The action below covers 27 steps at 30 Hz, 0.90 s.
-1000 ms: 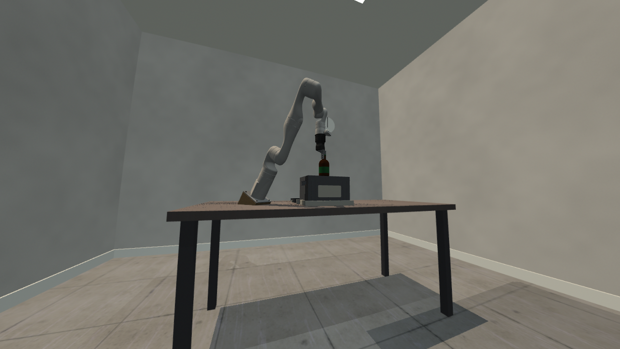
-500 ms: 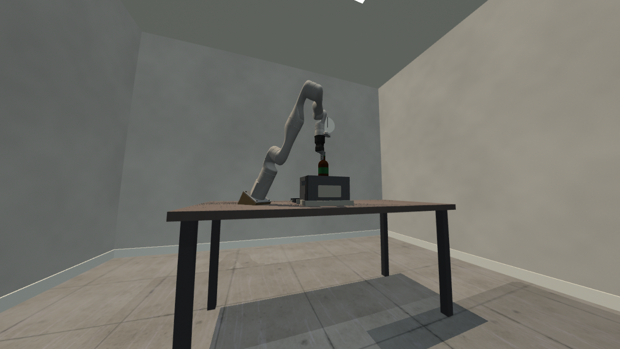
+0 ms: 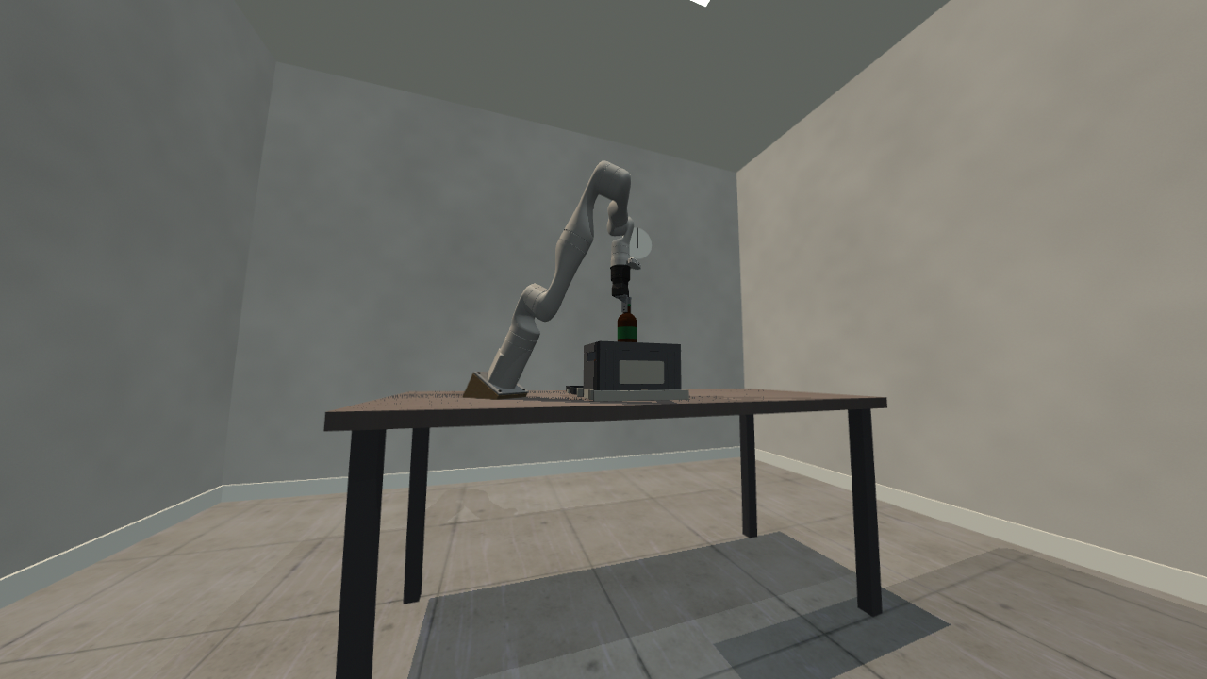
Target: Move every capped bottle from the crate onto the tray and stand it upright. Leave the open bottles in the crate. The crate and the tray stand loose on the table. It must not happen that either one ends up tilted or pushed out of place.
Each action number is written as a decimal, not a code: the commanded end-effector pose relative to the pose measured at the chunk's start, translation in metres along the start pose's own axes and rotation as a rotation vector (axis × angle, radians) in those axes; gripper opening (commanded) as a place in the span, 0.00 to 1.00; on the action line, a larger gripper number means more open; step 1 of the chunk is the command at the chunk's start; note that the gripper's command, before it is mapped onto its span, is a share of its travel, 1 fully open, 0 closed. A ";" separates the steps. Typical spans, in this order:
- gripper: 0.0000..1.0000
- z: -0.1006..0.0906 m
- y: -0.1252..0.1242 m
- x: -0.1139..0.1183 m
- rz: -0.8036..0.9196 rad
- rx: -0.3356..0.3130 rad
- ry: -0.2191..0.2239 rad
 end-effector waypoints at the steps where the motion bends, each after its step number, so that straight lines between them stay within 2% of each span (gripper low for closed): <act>1: 0.00 0.000 0.006 -0.004 -0.006 -0.001 0.000; 27: 0.00 0.001 0.042 -0.030 -0.009 0.000 0.003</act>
Point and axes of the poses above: the point where the finger pads meet when closed, its own z axis out along the fingers, its own x axis across the jaws, y = z × x, the point moved 10 cm from there along -z, back along the fingers, and after that the axes turned 8 degrees about z, right-handed, at the moved point
